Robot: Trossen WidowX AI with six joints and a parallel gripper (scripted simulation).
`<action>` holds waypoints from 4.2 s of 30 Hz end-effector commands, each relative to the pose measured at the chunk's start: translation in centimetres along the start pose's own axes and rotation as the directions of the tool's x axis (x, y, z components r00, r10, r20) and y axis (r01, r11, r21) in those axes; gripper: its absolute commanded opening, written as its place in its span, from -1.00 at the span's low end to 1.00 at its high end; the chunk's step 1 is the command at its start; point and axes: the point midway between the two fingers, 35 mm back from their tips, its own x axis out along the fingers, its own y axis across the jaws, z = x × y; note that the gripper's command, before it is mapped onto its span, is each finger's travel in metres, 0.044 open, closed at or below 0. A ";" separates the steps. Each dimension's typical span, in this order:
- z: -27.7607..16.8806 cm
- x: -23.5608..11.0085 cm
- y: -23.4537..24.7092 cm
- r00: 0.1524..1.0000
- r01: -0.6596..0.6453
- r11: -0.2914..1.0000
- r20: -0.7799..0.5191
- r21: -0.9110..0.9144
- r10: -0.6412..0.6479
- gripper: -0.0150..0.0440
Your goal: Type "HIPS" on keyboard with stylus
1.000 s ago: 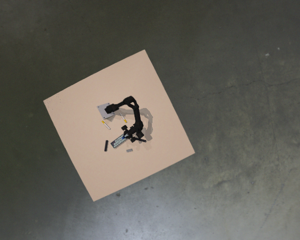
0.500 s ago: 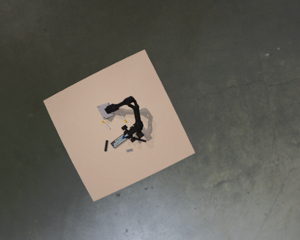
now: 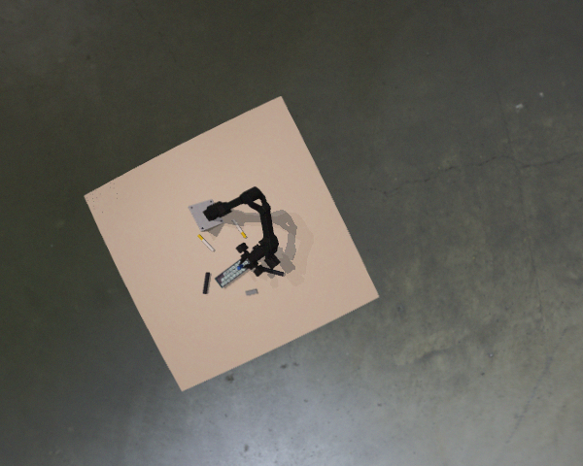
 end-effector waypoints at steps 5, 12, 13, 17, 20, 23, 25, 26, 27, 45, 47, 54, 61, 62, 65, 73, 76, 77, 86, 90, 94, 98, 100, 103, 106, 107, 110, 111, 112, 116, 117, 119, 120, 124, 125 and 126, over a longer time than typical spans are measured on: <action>0.4 0.2 0.0 1.000 0.000 1.000 -0.003 0.001 0.000 -0.22; 0.6 0.4 0.0 1.000 0.000 1.000 -0.003 0.001 0.000 -0.22; 0.7 0.4 0.0 1.000 0.000 1.000 -0.003 0.001 0.000 -0.22; 0.8 0.5 0.0 1.000 0.000 1.000 -0.003 0.001 0.000 -0.22; 0.6 0.3 0.0 1.000 0.000 1.000 -0.003 0.001 0.000 -0.22; 0.6 0.3 0.0 1.000 0.000 1.000 -0.003 0.001 0.000 -0.22; 0.6 0.3 0.0 1.000 0.000 1.000 -0.003 0.001 0.000 -0.22; 0.5 0.3 0.0 1.000 0.000 1.000 -0.003 0.001 0.000 -0.22; 0.3 0.2 0.0 1.000 0.000 1.000 -0.003 0.001 0.000 -0.22; -2.4 -1.3 0.0 1.000 -0.001 1.000 -0.004 0.004 0.001 -0.27; -2.5 -1.2 0.1 1.000 -0.001 1.000 -0.004 0.004 0.001 -0.45; -4.1 0.6 1.6 1.000 -0.001 1.000 -0.006 0.001 0.001 -0.49; -4.2 1.2 2.1 1.000 -0.001 1.000 -0.006 0.000 0.001 -0.49; -3.9 1.3 2.1 1.000 -0.001 1.000 -0.006 0.001 0.001 -0.49; -3.0 1.9 2.1 1.000 -0.001 1.000 -0.006 0.001 0.001 -0.49; -2.7 2.0 2.1 1.000 -0.001 1.000 -0.006 0.001 0.001 -0.49; -2.5 2.1 2.1 1.000 -0.001 1.000 -0.005 0.001 0.001 -0.22; -2.5 2.1 2.1 1.000 -0.001 1.000 -0.005 0.001 0.001 -0.22; -2.2 2.3 2.1 1.000 -0.001 1.000 -0.005 0.001 0.001 -0.22; -2.0 2.4 2.1 1.000 -0.001 1.000 -0.005 0.001 0.001 -0.22; -1.9 2.4 2.1 1.000 -0.001 1.000 -0.005 0.001 0.001 -0.22; -1.7 2.5 2.1 1.000 -0.001 1.000 -0.005 0.001 0.001 -0.22; -1.6 2.6 2.1 1.000 -0.001 1.000 -0.005 0.001 0.001 -0.22; -1.6 2.6 2.1 1.000 -0.001 1.000 -0.005 0.001 0.001 -0.22; -1.5 2.7 2.1 1.000 -0.001 1.000 -0.005 0.001 0.001 -0.22; -1.5 2.7 2.1 1.000 -0.001 1.000 -0.005 0.001 0.001 -0.22; -1.4 2.7 2.1 1.000 -0.001 1.000 -0.005 0.001 0.001 -0.22; -1.3 2.8 2.1 1.000 -0.001 1.000 -0.005 0.001 0.001 -0.22; -1.3 2.8 2.1 1.000 -0.001 1.000 -0.005 0.001 0.001 -0.22; -1.1 2.9 2.1 1.000 -0.001 1.000 -0.004 0.001 0.001 -0.22; -1.1 2.9 2.1 1.000 -0.001 1.000 -0.004 0.001 0.001 -0.22; -1.0 2.9 2.1 1.000 -0.001 1.000 -0.004 0.001 0.001 -0.22; -1.0 3.0 2.1 1.000 -0.001 1.000 -0.004 0.001 0.001 -0.22; -0.9 3.0 2.1 1.000 -0.001 1.000 -0.004 0.001 0.001 -0.22; -0.8 3.1 2.1 1.000 -0.001 1.000 -0.004 0.001 0.001 -0.22; -0.8 3.1 2.1 1.000 -0.001 1.000 -0.004 0.001 0.001 -0.22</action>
